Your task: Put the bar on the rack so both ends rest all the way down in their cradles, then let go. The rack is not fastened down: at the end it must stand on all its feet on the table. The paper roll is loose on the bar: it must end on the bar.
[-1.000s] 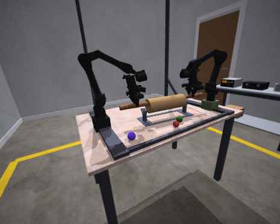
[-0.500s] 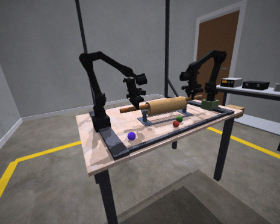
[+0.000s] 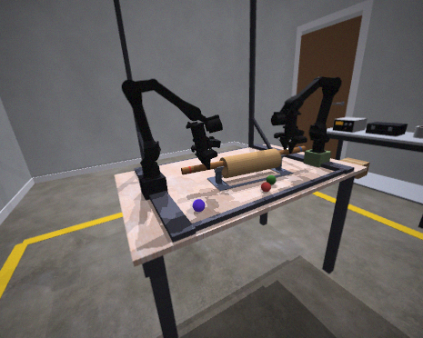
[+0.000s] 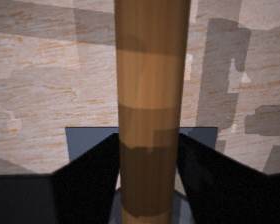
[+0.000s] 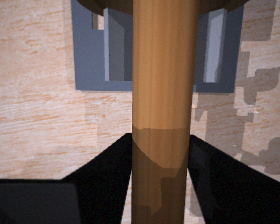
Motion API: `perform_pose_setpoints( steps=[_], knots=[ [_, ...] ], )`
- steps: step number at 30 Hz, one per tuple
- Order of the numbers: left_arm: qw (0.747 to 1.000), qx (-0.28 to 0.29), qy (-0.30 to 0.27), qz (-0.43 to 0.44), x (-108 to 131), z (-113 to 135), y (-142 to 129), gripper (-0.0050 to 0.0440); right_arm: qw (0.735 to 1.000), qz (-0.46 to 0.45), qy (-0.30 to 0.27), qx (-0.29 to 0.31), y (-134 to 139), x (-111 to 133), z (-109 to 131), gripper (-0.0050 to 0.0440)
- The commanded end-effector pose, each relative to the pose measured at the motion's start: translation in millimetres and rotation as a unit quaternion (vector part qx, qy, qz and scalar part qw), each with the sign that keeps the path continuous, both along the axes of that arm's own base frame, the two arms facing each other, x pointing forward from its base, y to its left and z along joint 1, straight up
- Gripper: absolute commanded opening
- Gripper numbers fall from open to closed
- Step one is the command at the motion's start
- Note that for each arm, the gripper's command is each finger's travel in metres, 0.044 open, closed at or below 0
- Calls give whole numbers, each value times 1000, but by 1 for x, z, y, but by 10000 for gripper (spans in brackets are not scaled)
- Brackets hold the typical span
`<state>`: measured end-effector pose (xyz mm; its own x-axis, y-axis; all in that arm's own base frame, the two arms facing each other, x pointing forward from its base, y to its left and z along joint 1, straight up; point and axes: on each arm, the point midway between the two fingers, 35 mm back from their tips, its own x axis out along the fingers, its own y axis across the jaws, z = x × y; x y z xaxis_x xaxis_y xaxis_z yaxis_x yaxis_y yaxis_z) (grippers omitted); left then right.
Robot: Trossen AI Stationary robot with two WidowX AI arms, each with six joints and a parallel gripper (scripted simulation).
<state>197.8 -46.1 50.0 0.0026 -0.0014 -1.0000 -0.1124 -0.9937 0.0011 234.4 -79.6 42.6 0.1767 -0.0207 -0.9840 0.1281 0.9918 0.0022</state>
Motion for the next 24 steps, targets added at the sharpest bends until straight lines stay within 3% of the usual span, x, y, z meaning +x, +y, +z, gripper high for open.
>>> perform_pose_setpoints(
  steps=[1,2,24],
  knots=[
    [1000,0,1,2,-2,-4,0,50,1000,-1,-6,-2,-1,1,0,50],
    [1000,-3,-13,2,4,7,-2,440,1000,-2,-22,-8,-4,7,12,50],
    [1000,-3,-12,1,5,7,-2,440,1000,-1,-22,-8,-4,8,12,50]
  ],
)
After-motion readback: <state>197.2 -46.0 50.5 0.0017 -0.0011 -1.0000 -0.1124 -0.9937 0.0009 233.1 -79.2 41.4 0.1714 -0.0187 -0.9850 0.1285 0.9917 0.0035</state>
